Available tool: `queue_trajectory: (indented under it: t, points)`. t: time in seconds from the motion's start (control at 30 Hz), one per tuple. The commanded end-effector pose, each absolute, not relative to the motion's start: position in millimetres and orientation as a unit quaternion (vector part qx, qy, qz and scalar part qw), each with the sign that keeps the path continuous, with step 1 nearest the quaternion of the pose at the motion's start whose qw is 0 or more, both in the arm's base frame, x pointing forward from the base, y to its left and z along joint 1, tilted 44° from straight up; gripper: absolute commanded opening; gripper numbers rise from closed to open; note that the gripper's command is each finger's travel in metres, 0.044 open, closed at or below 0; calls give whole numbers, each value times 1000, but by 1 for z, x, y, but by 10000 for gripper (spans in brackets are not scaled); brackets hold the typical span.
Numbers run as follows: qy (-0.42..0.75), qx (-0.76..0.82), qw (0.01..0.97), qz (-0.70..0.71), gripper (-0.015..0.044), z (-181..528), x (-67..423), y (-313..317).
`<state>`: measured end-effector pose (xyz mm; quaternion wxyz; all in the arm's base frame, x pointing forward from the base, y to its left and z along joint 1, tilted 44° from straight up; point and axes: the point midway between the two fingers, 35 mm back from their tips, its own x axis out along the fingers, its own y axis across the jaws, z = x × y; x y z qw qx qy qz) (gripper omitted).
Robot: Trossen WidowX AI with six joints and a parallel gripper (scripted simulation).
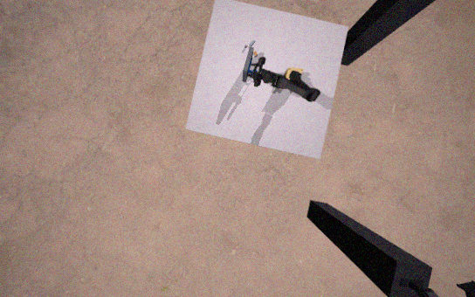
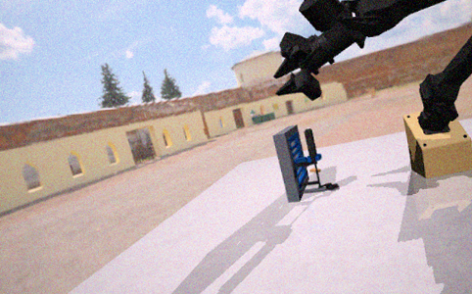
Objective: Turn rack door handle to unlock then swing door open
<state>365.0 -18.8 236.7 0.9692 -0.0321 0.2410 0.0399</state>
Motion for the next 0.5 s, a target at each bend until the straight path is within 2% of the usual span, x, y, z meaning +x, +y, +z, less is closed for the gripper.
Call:
queue_trajectory:
  t: [0.0,0.47]
  points:
    - [290,-29,955,57,297,220,370,-21]
    - [443,12,889,111,297,168,373,-28]
